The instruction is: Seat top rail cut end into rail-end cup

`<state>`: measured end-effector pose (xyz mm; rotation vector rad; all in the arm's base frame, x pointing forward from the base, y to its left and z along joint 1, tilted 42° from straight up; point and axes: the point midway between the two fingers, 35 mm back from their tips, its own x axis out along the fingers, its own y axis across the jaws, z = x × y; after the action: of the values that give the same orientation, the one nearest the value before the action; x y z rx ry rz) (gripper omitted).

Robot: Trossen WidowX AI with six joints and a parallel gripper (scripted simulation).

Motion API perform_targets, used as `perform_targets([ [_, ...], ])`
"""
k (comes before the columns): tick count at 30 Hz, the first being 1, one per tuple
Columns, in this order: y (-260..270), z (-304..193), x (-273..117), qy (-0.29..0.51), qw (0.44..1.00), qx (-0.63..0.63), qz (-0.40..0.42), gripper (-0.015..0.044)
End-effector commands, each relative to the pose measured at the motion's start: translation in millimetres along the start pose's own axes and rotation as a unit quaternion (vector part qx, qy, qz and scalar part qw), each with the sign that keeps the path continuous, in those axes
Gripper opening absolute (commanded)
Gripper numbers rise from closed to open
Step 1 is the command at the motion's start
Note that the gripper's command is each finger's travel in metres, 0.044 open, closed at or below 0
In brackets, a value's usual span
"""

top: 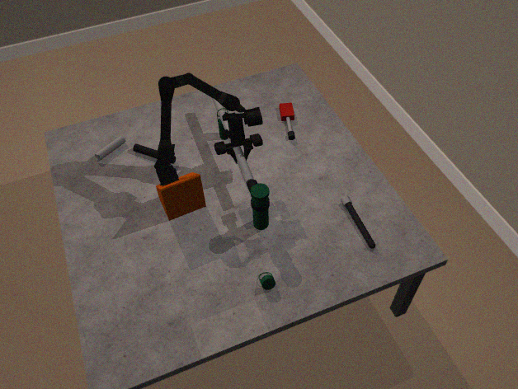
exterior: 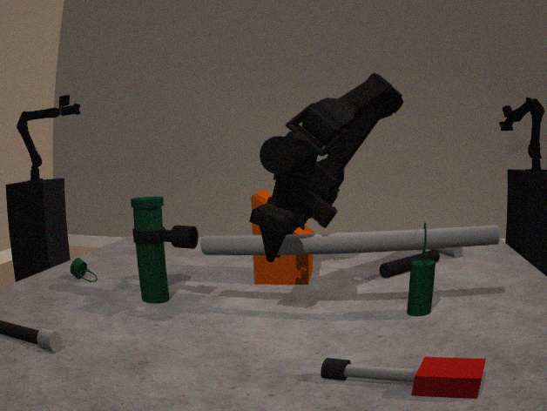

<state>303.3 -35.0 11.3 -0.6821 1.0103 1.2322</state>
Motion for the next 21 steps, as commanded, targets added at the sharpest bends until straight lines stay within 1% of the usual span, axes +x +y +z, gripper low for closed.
perform_targets([
  [1,-0.2,-6.7,-8.3,0.016,1.0,0.001,-0.003,0.0],
  [7,0.9,-1.8,-2.9,0.005,1.0,0.001,0.001,0.0],
  [21,0.1,-3.9,-5.4,0.005,1.0,0.001,0.001,0.0],
])
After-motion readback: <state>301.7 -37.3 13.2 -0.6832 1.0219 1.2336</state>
